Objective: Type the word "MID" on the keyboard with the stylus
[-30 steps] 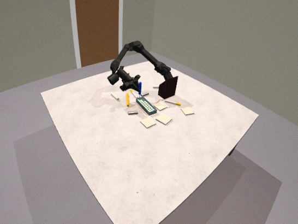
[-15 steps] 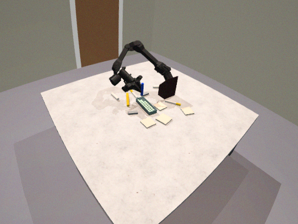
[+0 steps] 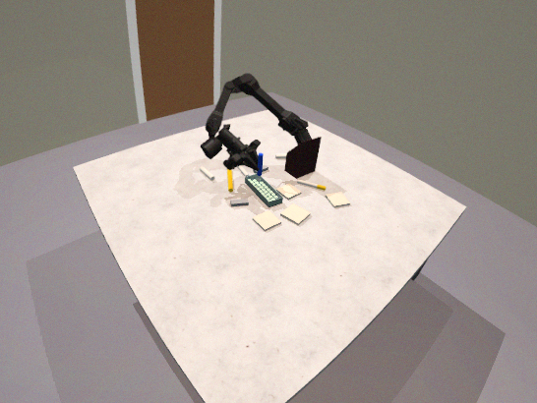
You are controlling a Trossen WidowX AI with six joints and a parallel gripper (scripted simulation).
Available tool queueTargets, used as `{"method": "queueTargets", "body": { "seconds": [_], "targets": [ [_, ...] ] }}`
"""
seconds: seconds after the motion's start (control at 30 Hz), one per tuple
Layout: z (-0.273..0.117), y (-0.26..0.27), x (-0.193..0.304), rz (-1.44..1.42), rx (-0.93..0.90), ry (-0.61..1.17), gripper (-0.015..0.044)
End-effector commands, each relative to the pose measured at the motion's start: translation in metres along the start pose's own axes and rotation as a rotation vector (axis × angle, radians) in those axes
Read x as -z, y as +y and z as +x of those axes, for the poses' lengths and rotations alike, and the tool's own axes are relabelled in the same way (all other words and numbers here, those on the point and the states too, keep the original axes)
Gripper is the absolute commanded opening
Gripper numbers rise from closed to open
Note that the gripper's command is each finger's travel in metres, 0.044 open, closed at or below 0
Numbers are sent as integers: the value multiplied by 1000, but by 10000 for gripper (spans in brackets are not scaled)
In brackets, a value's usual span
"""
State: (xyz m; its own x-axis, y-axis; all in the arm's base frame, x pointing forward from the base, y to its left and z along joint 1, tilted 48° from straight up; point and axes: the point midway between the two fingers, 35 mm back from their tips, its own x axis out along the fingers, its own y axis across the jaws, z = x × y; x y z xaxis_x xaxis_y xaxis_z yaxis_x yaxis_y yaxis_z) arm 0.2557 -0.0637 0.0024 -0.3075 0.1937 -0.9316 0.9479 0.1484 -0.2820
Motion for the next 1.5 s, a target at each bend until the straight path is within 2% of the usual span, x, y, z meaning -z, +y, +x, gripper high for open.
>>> {"method": "queueTargets", "body": {
  "seconds": [0.0,0.03,0.07,1.47],
  "targets": [
    [3,1,-2,-7,3,-3,52],
    [4,1,-3,-7,3,-4,79],
    [4,1,-3,-7,3,-4,81],
    [13,1,-18,-7,3,-4,81]
  ]
}}
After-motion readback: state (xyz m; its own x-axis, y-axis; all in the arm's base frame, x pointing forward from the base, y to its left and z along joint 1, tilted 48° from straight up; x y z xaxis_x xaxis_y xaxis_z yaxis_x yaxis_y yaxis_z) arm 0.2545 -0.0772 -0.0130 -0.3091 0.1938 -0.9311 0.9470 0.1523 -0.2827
